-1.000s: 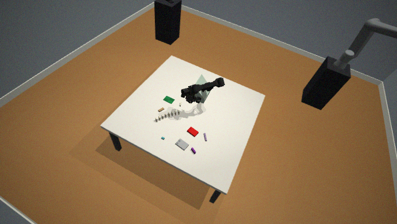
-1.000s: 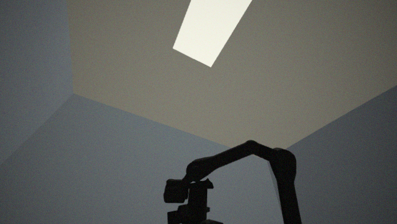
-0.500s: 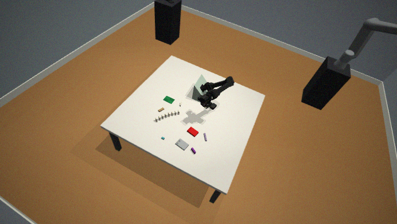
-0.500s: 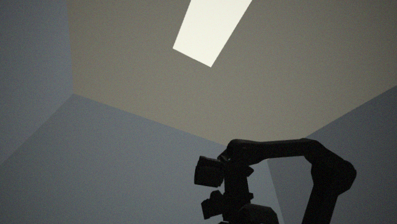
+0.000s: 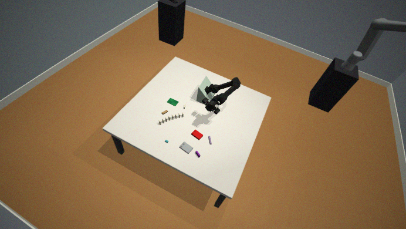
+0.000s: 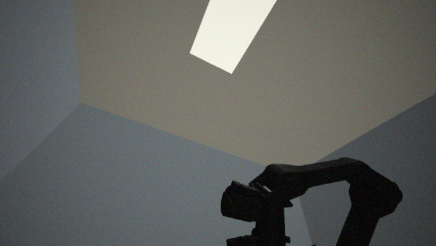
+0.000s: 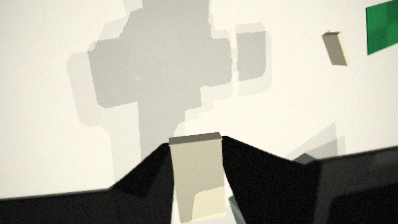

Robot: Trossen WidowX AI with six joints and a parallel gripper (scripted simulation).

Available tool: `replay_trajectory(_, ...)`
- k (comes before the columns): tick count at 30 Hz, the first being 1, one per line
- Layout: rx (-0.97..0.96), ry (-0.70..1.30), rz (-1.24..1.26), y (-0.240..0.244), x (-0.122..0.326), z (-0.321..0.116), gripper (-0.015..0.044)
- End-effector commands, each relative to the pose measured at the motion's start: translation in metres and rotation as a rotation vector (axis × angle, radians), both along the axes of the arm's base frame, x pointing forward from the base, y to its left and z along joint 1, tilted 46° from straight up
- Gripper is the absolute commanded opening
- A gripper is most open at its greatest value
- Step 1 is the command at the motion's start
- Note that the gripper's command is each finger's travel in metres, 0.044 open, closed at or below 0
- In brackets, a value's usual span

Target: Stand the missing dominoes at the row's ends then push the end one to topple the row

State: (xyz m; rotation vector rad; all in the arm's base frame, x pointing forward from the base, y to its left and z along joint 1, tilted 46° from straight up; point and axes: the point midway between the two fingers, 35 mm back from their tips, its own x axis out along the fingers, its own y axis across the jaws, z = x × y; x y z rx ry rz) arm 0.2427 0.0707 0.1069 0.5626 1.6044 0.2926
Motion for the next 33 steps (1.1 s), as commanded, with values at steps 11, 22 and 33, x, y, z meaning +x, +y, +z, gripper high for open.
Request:
replay_trajectory(11,-0.301,-0.153,-0.024,0.004,-0.002,-0.031,0.0107)
replay_trajectory(22,-0.466,-0.35,-0.114,0.009,0.005,-0.04,0.0107)
replay_trajectory(33,-0.538,-0.578,-0.26,0.016,0.01,-0.036,0.0107)
